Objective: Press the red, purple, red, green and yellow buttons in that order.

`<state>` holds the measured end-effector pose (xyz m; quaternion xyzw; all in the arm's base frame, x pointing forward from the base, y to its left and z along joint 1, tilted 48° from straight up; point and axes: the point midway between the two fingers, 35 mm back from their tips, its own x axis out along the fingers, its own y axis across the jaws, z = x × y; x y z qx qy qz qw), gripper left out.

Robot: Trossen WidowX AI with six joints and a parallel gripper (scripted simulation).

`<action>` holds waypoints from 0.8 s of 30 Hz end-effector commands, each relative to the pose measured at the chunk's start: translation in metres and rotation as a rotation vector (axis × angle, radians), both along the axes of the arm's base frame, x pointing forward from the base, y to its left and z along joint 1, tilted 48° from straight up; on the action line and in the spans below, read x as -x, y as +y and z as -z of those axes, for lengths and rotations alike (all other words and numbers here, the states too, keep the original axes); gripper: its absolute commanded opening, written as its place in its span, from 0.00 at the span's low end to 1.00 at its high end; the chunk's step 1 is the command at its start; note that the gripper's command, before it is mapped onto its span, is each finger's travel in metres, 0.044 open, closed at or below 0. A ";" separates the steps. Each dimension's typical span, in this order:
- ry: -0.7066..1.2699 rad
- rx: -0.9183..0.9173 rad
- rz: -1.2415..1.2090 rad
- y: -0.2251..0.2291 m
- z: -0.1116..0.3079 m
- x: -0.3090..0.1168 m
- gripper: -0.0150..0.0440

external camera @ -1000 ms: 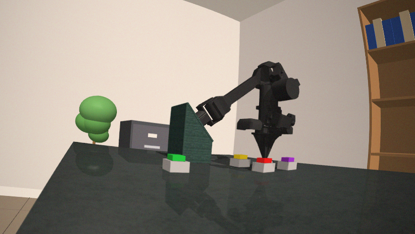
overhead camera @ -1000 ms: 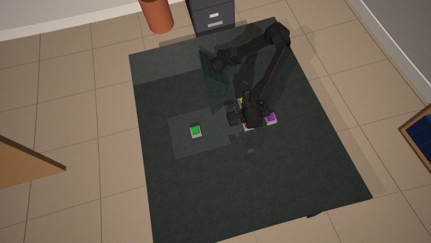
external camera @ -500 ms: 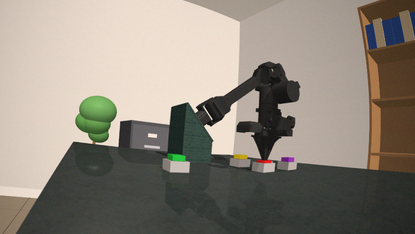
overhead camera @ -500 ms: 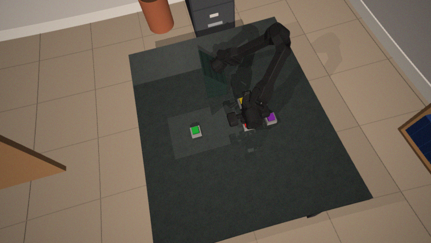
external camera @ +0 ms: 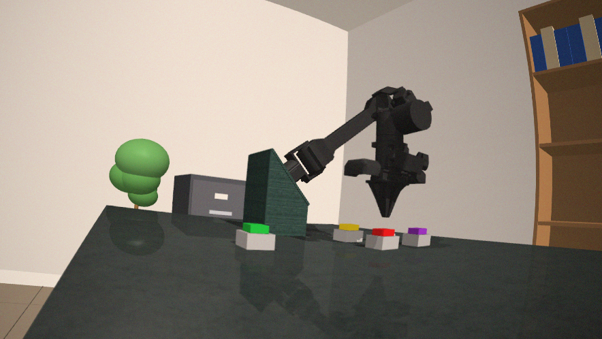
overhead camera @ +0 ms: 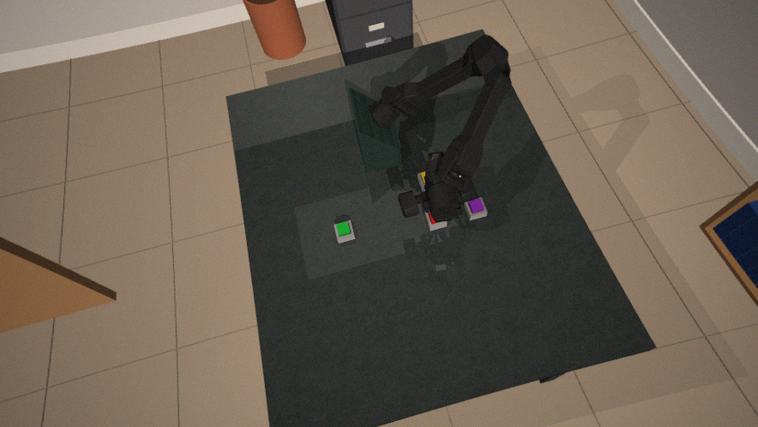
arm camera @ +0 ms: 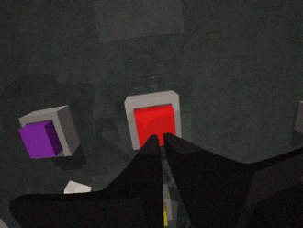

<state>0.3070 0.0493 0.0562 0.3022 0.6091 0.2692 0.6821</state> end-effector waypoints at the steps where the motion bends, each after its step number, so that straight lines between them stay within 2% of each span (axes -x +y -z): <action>1: 0.003 0.003 -0.010 -0.009 -0.009 0.002 0.29; 5: 0.003 0.004 -0.011 -0.045 -0.041 0.008 0.29; 9: 0.003 0.003 -0.011 -0.047 -0.043 0.008 0.29; 11: 0.004 0.006 -0.010 -0.039 -0.052 0.006 0.29; 17: 0.002 0.000 -0.011 0.027 -0.126 0.007 0.29; 24: 0.002 -0.001 -0.011 0.029 -0.128 0.007 0.29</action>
